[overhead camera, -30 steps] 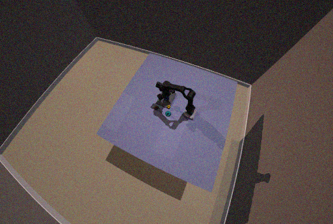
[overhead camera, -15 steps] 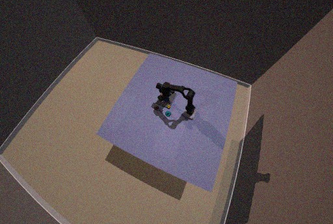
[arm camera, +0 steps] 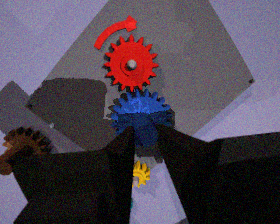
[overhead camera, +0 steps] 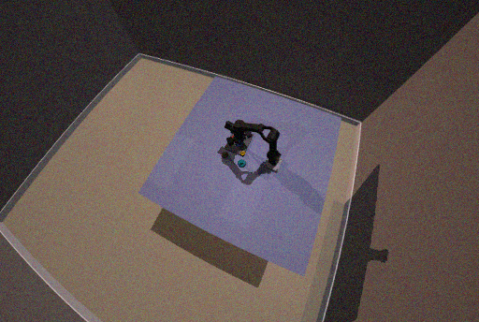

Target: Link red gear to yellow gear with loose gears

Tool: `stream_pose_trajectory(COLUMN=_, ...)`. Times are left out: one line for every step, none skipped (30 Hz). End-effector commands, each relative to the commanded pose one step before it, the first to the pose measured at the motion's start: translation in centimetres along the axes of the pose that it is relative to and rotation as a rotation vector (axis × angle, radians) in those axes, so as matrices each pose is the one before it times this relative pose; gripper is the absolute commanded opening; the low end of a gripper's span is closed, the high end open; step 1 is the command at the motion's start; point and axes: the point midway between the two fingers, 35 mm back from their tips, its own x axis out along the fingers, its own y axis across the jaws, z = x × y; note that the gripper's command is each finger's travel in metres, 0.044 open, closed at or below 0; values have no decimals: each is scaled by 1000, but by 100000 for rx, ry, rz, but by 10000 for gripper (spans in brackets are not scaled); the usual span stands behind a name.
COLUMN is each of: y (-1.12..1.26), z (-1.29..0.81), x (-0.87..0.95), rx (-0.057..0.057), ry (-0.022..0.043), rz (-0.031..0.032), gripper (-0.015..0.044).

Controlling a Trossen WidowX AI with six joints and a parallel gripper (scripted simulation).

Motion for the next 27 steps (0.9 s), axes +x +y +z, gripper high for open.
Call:
stream_pose_trajectory(y=-44, z=-11, x=77, rx=6547, ry=36, rz=258, gripper=0)
stream_pose_trajectory(y=-8, z=25, x=25, rx=774, ry=-2, rz=-1, gripper=0)
stream_pose_trajectory(y=2, z=5, x=13, rx=-50, ry=0, rz=0, gripper=0)
stream_pose_trajectory(y=5, z=8, x=21, rx=-237, ry=-1, rz=1, gripper=0)
stream_pose_trajectory(y=10, z=10, x=21, rx=-491, ry=-1, rz=1, gripper=0)
stream_pose_trajectory(y=15, z=9, x=22, rx=-807, ry=-1, rz=2, gripper=0)
stream_pose_trajectory(y=19, z=6, x=26, rx=-1152, ry=-1, rz=2, gripper=0)
stream_pose_trajectory(y=22, z=1, x=29, rx=-1473, ry=0, rz=2, gripper=0)
stream_pose_trajectory(y=21, z=-4, x=29, rx=-1652, ry=0, rz=2, gripper=0)
stream_pose_trajectory(y=18, z=-9, x=28, rx=-1743, ry=1, rz=2, gripper=0)
stream_pose_trajectory(y=14, z=-13, x=28, rx=-1822, ry=1, rz=2, gripper=0)
stream_pose_trajectory(y=10, z=-16, x=27, rx=-1894, ry=2, rz=1, gripper=0)
stream_pose_trajectory(y=6, z=-18, x=27, rx=-1946, ry=2, rz=1, gripper=0)
stream_pose_trajectory(y=1, z=-18, x=26, rx=-1970, ry=2, rz=0, gripper=0)
stream_pose_trajectory(y=-4, z=-18, x=26, rx=-1962, ry=2, rz=0, gripper=0)
stream_pose_trajectory(y=-8, z=-16, x=25, rx=-1922, ry=2, rz=-1, gripper=0)
stream_pose_trajectory(y=-12, z=-13, x=25, rx=-1852, ry=1, rz=-1, gripper=0)
stream_pose_trajectory(y=-15, z=-9, x=25, rx=-1753, ry=1, rz=-1, gripper=0)
stream_pose_trajectory(y=-16, z=-5, x=24, rx=-1627, ry=0, rz=-2, gripper=0)
stream_pose_trajectory(y=-17, z=-1, x=24, rx=-1476, ry=0, rz=-2, gripper=0)
stream_pose_trajectory(y=-17, z=4, x=24, rx=-1303, ry=0, rz=-2, gripper=0)
stream_pose_trajectory(y=-15, z=8, x=24, rx=-1112, ry=-1, rz=-2, gripper=0)
stream_pose_trajectory(y=-12, z=12, x=23, rx=-905, ry=-1, rz=-1, gripper=0)
stream_pose_trajectory(y=-13, z=21, x=32, rx=-1019, ry=-2, rz=-1, gripper=0)
stream_pose_trajectory(y=-5, z=20, x=24, rx=-493, ry=-2, rz=-1, gripper=0)
stream_pose_trajectory(y=2, z=19, x=23, rx=-134, ry=-2, rz=0, gripper=0)
stream_pose_trajectory(y=5, z=12, x=17, rx=100, ry=-1, rz=1, gripper=0)
